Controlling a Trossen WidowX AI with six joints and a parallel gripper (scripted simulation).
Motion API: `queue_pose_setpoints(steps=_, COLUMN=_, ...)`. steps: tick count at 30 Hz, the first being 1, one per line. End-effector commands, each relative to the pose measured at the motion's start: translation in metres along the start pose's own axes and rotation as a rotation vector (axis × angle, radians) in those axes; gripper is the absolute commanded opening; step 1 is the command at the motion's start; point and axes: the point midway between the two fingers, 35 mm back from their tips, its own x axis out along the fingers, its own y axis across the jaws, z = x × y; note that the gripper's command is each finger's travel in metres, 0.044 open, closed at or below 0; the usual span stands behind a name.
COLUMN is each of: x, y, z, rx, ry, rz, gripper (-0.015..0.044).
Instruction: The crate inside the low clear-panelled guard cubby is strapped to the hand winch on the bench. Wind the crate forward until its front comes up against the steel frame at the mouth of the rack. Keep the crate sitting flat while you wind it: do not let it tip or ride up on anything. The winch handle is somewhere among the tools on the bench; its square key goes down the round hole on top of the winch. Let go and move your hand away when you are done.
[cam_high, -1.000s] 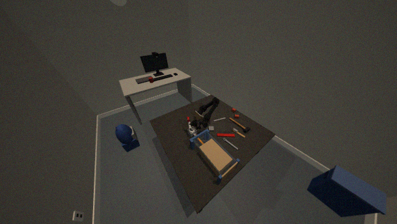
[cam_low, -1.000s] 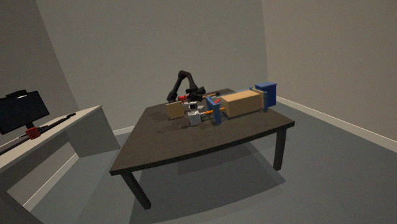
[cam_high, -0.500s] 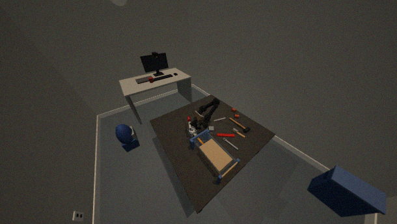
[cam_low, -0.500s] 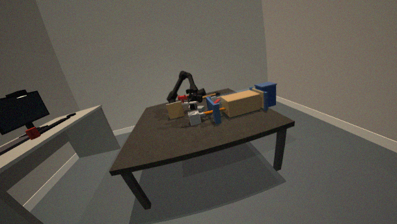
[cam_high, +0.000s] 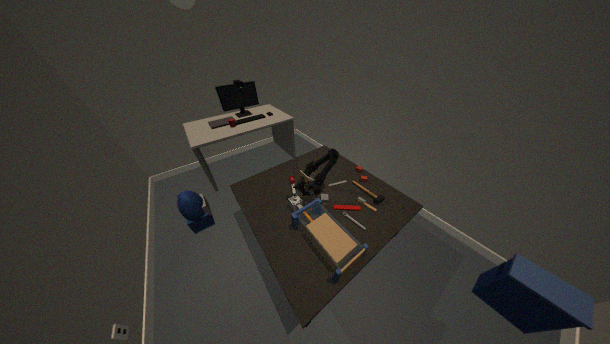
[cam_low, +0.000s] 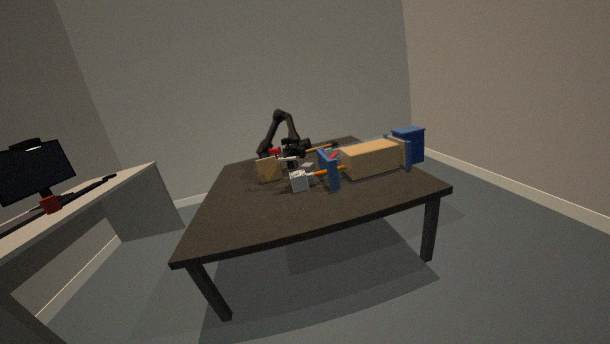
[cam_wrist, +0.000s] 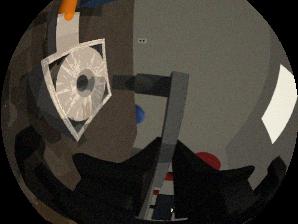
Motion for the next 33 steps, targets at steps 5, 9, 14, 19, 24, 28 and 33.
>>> queue_pose_setpoints(steps=5, x=0.005, y=0.004, z=-0.001, rx=0.004, ry=-0.012, rz=-0.042, gripper=0.0000)
queue_pose_setpoints(steps=9, x=0.005, y=0.007, z=-0.001, rx=0.004, ry=-0.011, rz=-0.042, gripper=0.0000)
queue_pose_setpoints(steps=14, x=0.006, y=0.013, z=-0.001, rx=0.004, ry=-0.011, rz=-0.042, gripper=0.0000)
queue_pose_setpoints(steps=19, x=0.006, y=0.019, z=-0.001, rx=0.004, ry=-0.011, rz=-0.042, gripper=0.0000)
queue_pose_setpoints(steps=24, x=0.006, y=0.024, z=-0.001, rx=0.003, ry=-0.011, rz=-0.042, gripper=0.0000)
queue_pose_setpoints(steps=28, x=0.006, y=0.028, z=-0.002, rx=0.003, ry=-0.011, rz=-0.041, gripper=0.0000)
queue_pose_setpoints(steps=33, x=0.006, y=0.028, z=-0.002, rx=0.003, ry=-0.011, rz=-0.041, gripper=0.0000)
